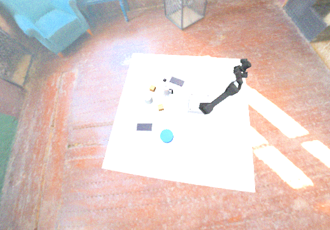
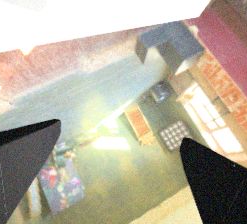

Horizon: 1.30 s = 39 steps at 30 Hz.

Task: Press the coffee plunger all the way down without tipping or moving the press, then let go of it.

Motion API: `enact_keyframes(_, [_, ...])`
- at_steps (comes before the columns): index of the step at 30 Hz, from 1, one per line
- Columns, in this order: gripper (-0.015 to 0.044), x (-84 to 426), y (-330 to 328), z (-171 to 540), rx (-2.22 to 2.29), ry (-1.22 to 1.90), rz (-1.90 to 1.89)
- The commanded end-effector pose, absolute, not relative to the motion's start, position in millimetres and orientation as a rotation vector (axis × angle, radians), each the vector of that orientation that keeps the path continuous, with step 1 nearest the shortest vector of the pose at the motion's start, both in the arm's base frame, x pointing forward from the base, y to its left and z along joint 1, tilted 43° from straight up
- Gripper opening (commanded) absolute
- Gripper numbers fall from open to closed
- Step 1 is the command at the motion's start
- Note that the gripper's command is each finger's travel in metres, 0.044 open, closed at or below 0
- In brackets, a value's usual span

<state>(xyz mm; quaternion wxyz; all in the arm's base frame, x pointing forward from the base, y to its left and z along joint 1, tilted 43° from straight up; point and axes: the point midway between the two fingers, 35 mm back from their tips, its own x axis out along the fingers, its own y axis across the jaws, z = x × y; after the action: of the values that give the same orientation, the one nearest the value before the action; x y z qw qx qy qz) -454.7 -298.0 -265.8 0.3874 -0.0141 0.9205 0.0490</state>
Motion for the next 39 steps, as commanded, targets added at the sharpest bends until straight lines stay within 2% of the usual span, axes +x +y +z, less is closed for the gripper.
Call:
enact_keyframes(1, [0.0426,-454.0,-299.3,-265.3,-0.039,2.342,0.121])
enact_keyframes(2, [0.044,-452.8,-301.0,-264.6,-0.038,2.343,0.109])
enact_keyframes(9, [0.044,-420.8,-346.9,-246.4,-0.1,2.284,-0.084])
enact_keyframes(18, [0.044,-341.9,-430.6,-202.1,-0.247,2.107,-0.324])
enact_keyframes(29, [0.044,-179.4,-514.2,-124.1,-0.27,1.644,-0.655])
enact_keyframes(39, [0.044,-11.6,-521.9,-51.2,-0.095,1.188,-0.725])
